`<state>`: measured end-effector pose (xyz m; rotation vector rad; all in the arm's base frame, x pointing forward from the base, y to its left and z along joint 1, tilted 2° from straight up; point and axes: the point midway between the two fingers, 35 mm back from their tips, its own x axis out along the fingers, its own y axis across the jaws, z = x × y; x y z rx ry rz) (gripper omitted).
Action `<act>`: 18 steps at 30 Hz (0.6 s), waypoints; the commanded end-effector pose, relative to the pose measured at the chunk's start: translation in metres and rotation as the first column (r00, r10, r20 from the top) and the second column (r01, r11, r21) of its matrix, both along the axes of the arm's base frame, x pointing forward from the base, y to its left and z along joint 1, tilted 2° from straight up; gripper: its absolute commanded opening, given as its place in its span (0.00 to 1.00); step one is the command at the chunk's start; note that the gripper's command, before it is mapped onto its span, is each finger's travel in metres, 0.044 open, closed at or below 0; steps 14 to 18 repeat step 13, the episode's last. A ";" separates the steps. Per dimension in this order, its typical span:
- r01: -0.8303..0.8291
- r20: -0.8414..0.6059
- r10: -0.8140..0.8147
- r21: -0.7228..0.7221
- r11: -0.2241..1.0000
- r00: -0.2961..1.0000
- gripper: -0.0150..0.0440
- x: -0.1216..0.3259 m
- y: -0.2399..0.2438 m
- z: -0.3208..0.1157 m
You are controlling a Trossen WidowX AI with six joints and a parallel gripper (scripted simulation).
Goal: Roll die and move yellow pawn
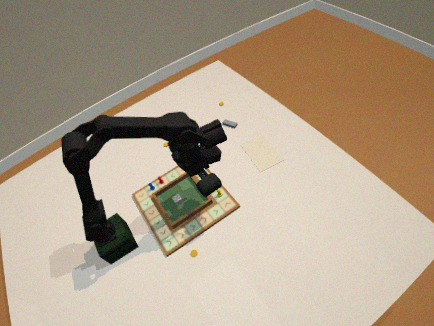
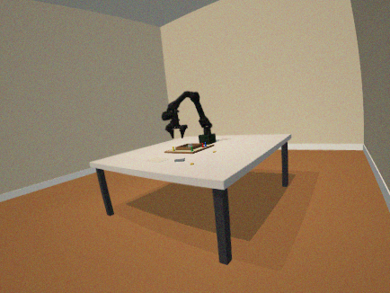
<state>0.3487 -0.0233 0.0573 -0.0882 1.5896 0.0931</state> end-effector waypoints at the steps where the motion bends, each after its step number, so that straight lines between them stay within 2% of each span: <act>1: 0.008 0.019 -0.008 -0.001 1.000 1.000 1.00 -0.037 0.012 0.028; 7: 0.024 0.012 -0.024 0.000 1.000 1.000 1.00 -0.110 0.026 0.049; 8: 0.014 0.021 -0.014 -0.001 1.000 1.000 1.00 -0.077 0.021 0.044; 18: 0.014 0.021 -0.014 -0.001 1.000 1.000 1.00 -0.077 0.021 0.044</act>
